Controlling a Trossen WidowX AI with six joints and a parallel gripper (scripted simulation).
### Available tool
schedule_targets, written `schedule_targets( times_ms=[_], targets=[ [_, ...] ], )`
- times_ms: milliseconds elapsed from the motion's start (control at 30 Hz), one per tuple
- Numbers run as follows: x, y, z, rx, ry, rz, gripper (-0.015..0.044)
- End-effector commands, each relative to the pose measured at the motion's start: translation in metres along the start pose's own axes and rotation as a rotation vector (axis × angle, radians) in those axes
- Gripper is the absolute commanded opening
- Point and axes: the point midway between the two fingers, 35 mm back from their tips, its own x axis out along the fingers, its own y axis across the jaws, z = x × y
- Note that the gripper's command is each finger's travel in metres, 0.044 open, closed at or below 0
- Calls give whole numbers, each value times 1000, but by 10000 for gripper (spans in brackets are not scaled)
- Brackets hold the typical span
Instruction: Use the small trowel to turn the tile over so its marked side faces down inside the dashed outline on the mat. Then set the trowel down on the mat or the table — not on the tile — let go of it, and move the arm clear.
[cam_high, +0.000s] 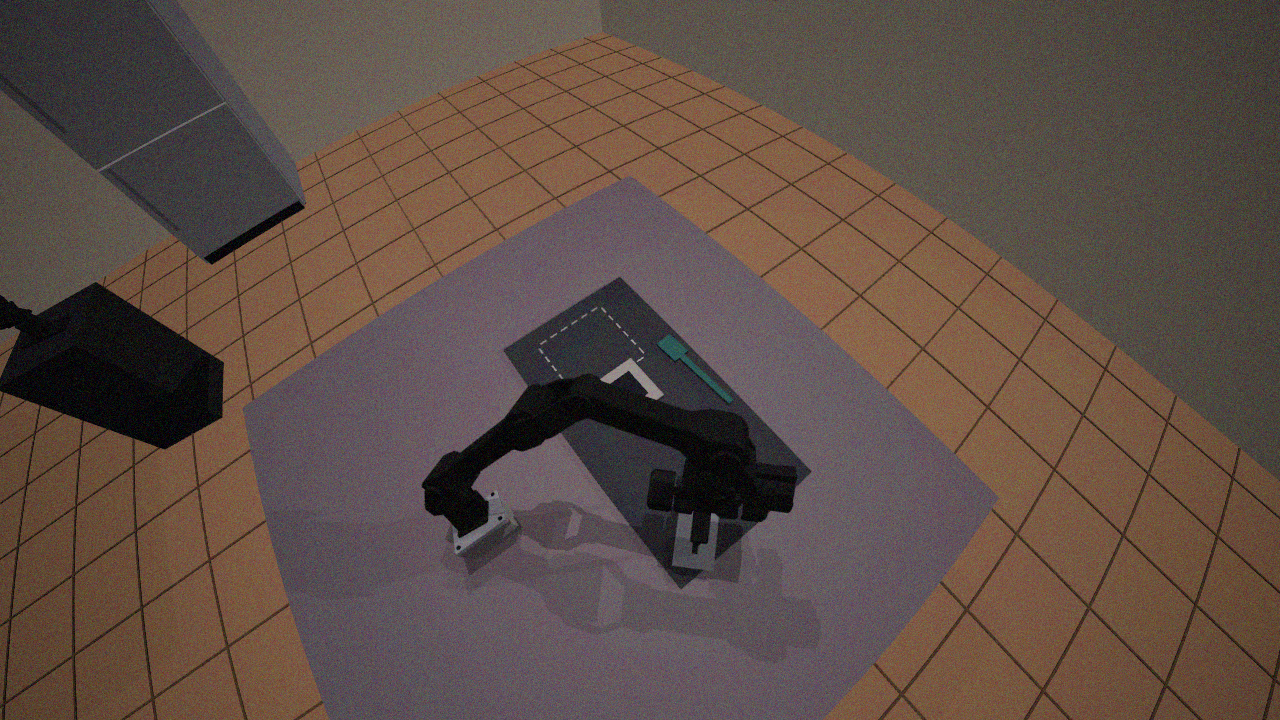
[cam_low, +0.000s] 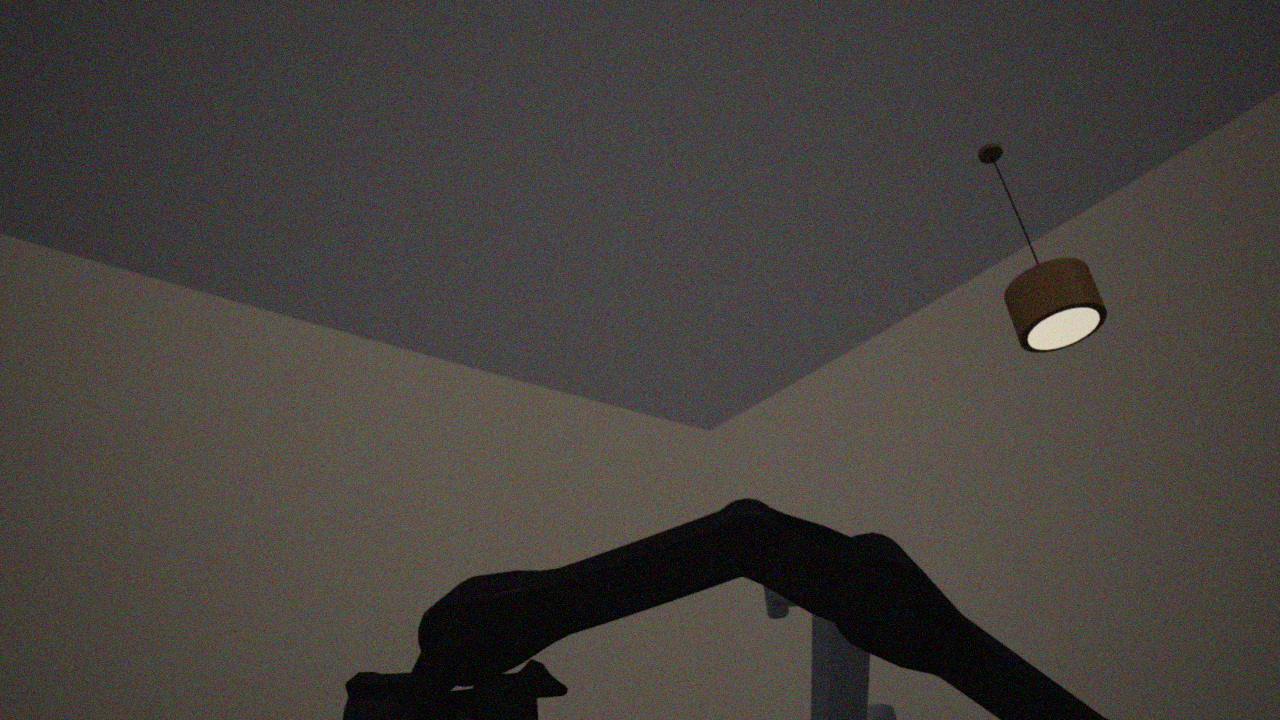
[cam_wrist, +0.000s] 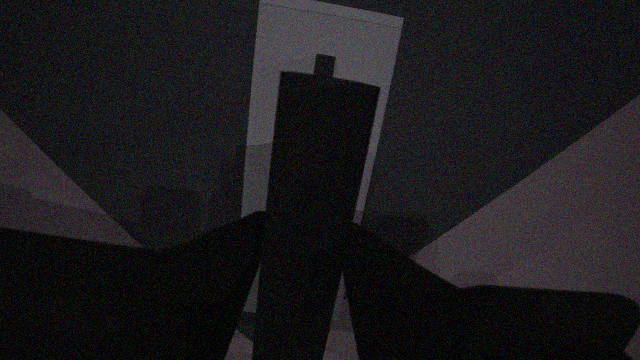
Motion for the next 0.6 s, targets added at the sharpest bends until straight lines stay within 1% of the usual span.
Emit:
schedule_targets(
  times_ms=[0, 300, 567],
  targets=[
    [1, 0, 1, -143, -1, -1, 130],
    [1, 0, 1, -408, -1, -1, 130],
    [1, 0, 1, -427, -1, -1, 130]
  ],
)
